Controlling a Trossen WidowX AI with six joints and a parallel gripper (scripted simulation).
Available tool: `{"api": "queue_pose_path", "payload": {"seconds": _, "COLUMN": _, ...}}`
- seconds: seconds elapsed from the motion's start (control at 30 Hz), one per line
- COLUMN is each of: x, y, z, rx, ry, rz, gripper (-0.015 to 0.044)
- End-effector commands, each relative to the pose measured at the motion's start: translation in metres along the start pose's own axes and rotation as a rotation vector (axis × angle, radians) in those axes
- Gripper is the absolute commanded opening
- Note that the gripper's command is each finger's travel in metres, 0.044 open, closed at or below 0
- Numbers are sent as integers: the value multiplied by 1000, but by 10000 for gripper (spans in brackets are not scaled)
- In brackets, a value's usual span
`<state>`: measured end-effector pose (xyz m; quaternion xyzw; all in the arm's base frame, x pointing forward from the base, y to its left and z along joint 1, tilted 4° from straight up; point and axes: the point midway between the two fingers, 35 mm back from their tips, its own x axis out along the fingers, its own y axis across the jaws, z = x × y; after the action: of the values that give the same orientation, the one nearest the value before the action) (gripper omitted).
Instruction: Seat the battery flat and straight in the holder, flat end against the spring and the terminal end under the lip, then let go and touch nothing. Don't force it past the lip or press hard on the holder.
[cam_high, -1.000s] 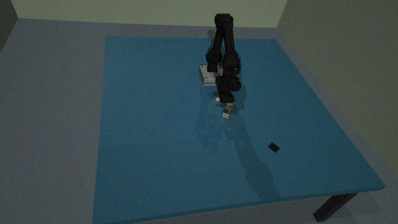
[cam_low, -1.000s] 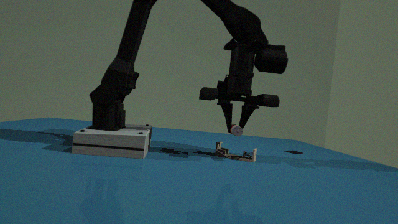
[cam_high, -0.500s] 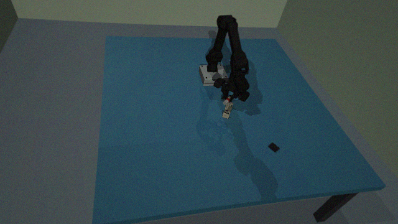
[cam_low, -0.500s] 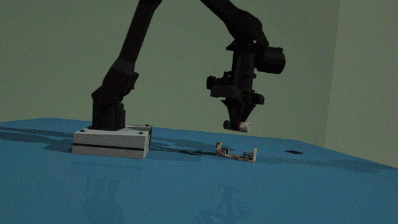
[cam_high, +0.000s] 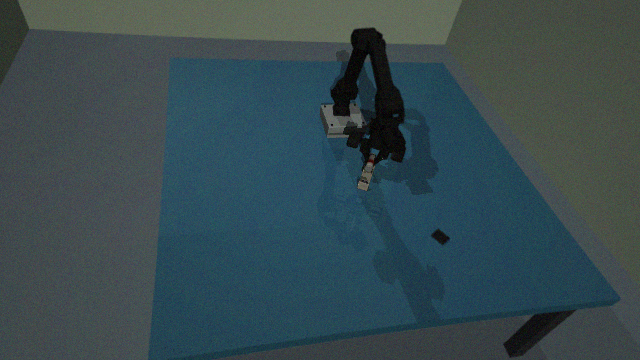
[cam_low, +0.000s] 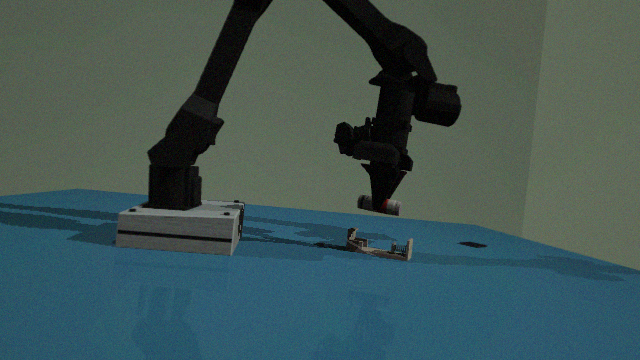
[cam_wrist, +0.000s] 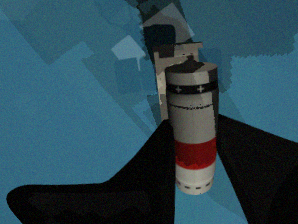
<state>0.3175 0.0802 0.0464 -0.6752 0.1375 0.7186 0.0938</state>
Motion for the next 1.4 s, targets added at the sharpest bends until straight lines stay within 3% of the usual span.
{"api": "queue_pose_path", "payload": {"seconds": 0.0, "x": 9, "y": 0, "z": -1, "rx": -2, "ry": -59, "rz": 0, "gripper": 82}}
{"api": "queue_pose_path", "payload": {"seconds": 0.27, "x": 29, "y": -1, "z": 2, "rx": 4, "ry": -193, "rz": 5, "gripper": 82}}
{"api": "queue_pose_path", "payload": {"seconds": 1.37, "x": 43, "y": -1, "z": -7, "rx": -3, "ry": -406, "rz": 18, "gripper": 82}}
